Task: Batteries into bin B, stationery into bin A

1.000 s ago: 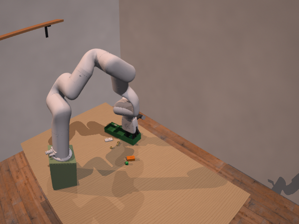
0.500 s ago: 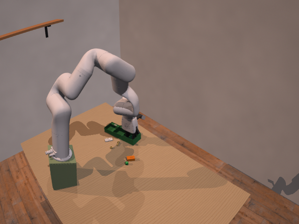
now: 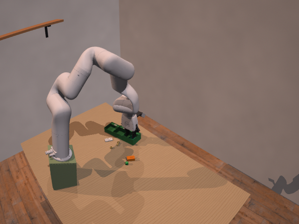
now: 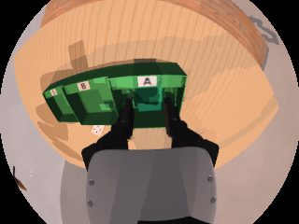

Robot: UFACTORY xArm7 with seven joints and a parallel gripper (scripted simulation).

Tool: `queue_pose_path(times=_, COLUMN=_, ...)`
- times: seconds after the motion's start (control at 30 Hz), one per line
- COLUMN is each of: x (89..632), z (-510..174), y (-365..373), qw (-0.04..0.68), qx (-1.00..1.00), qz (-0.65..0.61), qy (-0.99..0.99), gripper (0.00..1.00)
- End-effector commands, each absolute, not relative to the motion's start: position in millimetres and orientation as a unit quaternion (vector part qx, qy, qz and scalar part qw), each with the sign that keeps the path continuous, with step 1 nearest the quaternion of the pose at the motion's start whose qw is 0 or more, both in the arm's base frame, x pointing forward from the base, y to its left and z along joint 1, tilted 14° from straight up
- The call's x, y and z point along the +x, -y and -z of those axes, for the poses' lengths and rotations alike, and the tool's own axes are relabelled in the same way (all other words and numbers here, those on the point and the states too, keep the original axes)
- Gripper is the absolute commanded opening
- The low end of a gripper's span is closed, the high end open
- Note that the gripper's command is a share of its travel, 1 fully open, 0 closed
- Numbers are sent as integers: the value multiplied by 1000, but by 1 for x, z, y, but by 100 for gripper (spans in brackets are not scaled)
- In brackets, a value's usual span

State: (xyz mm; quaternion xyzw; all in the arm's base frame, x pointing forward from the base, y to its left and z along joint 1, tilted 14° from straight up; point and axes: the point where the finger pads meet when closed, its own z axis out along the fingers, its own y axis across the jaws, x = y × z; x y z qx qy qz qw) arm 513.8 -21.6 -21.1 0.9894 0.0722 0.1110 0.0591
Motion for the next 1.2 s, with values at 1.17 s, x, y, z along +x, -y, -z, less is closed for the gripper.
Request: queue_pose_path(times=1.17, x=417, z=-9, y=106, qw=21, qx=964, qz=-123, qy=236, gripper=42)
